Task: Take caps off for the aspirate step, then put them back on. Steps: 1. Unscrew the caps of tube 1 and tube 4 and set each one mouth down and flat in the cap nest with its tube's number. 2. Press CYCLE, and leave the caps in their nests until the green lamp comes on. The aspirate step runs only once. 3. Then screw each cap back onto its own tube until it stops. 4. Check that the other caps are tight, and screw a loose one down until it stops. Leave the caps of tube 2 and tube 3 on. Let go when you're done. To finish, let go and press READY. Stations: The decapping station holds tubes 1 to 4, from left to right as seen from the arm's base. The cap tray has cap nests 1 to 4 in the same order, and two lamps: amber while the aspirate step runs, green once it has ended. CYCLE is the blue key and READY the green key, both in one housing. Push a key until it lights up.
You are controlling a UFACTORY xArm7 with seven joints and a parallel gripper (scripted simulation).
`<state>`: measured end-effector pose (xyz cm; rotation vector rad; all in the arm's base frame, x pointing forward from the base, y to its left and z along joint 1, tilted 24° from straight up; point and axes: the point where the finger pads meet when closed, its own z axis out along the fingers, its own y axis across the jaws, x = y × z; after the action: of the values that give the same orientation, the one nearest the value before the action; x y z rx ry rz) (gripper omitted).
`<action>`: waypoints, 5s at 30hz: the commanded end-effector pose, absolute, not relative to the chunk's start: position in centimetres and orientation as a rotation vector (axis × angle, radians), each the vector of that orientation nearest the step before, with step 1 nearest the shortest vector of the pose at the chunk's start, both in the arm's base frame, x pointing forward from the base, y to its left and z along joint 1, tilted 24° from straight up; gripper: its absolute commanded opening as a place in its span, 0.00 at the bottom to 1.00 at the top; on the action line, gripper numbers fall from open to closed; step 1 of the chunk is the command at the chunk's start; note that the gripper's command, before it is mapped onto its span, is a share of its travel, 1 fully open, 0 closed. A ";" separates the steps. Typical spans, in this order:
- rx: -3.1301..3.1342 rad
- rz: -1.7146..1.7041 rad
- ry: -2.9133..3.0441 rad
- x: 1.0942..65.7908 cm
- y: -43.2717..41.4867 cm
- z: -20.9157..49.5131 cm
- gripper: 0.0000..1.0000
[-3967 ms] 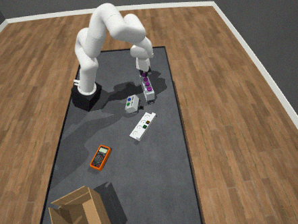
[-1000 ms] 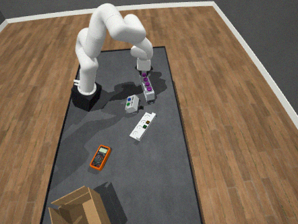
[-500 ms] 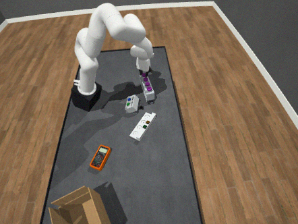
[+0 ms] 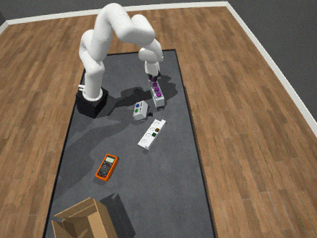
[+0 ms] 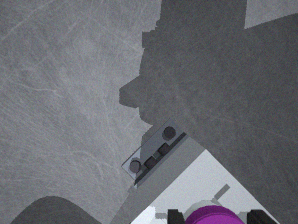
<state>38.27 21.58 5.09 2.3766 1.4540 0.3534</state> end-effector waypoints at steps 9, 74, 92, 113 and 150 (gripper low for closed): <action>2.064 0.271 1.827 38.3 21.8 5.3 0.00; 1.455 0.112 2.310 38.3 21.8 5.3 0.46; 1.890 0.223 1.991 38.3 21.8 5.3 0.46; 1.563 0.139 2.239 38.3 21.8 5.3 0.00; 1.606 0.150 2.210 38.1 21.8 5.8 0.46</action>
<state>38.14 21.61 5.43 1.5816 2.2400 0.1298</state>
